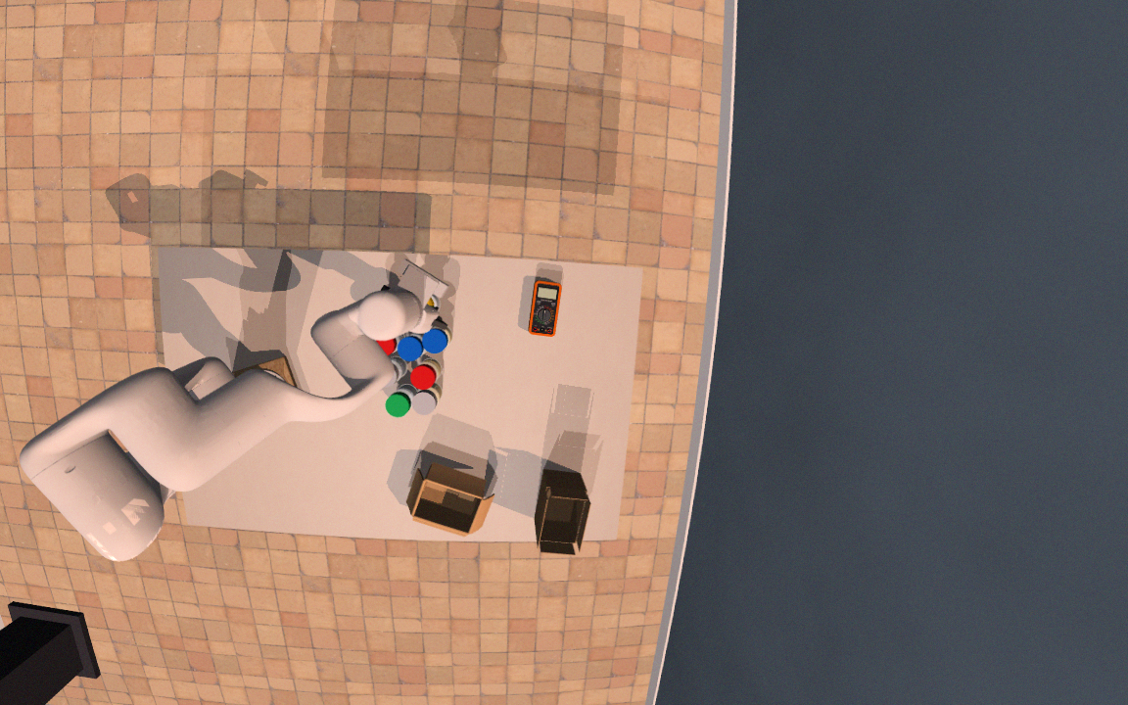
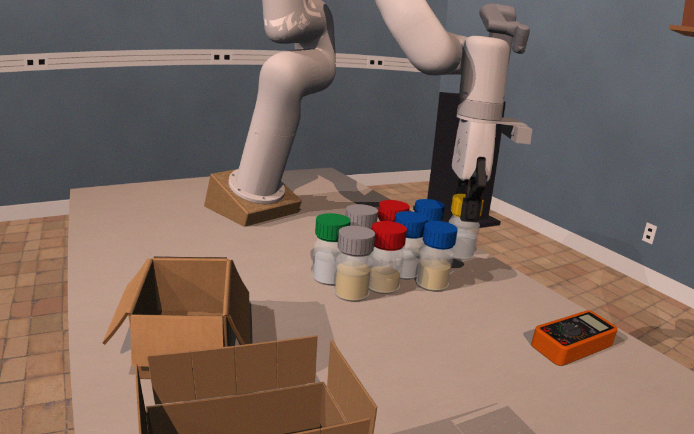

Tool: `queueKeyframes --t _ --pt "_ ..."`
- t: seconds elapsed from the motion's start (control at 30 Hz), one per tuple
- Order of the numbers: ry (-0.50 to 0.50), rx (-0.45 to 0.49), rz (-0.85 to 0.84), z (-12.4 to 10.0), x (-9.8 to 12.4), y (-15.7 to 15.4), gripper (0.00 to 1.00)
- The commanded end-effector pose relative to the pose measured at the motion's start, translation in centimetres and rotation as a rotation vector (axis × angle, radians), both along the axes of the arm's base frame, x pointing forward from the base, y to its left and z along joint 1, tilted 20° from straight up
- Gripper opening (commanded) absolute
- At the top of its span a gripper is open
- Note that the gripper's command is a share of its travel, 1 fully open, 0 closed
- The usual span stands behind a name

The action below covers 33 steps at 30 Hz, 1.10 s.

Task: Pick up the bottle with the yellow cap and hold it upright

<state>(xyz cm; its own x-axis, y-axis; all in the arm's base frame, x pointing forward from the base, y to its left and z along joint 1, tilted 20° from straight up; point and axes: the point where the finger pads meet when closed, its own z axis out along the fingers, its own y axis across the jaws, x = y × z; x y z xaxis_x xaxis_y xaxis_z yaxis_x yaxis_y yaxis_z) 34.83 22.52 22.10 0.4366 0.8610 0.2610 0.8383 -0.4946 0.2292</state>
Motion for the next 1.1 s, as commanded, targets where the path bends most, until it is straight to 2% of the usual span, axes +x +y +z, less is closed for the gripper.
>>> queueKeyframes --t 0.0,0.1,0.67,1.07 --pt "-0.004 0.003 0.0 1.1 -0.2 0.0 0.0" --pt "-0.003 0.002 0.0 1.8 -0.5 -0.1 0.0" --pt "-0.003 0.002 0.0 2.8 -0.9 -0.3 0.0" --pt "-0.003 0.002 0.0 2.8 -0.8 -0.3 0.0"
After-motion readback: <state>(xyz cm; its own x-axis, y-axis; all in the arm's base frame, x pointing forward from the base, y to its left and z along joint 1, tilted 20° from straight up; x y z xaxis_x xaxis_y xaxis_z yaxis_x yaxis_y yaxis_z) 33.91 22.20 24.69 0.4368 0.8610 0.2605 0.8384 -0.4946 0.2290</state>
